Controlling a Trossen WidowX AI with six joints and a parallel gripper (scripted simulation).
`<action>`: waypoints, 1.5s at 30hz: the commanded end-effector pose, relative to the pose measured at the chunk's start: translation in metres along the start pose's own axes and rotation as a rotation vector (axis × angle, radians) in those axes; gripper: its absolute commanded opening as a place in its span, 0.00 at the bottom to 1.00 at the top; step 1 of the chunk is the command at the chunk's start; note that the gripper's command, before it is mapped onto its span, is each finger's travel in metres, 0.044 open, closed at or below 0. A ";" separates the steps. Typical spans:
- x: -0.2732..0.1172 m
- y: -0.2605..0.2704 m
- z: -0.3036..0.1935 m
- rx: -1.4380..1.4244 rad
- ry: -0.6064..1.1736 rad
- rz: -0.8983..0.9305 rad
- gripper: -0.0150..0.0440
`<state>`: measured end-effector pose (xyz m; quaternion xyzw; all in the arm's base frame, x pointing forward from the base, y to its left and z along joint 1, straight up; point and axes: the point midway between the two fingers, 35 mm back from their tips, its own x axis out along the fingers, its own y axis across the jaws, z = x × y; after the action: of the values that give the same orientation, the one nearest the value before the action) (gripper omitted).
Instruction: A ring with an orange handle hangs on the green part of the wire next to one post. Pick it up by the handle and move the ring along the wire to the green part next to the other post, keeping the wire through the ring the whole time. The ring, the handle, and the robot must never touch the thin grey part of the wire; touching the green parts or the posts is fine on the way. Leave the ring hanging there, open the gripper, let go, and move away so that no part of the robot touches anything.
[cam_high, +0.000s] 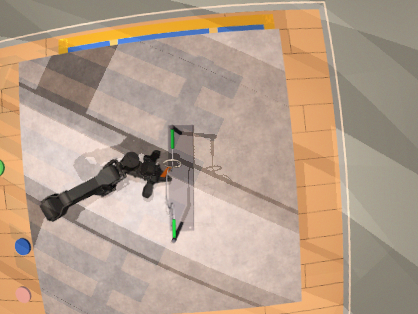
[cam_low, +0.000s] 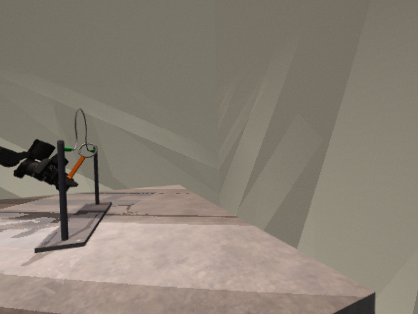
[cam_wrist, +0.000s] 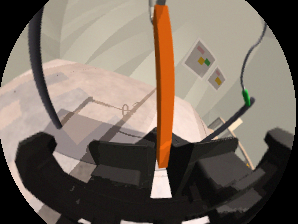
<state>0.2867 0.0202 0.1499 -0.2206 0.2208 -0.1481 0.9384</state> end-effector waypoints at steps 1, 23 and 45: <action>-0.002 0.013 0.003 0.081 0.005 0.033 0.00; -0.018 0.075 0.019 0.378 0.039 0.187 0.00; -0.027 0.098 0.029 0.417 0.041 0.205 0.00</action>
<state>0.2946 0.1217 0.1332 0.0013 0.2289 -0.0972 0.9686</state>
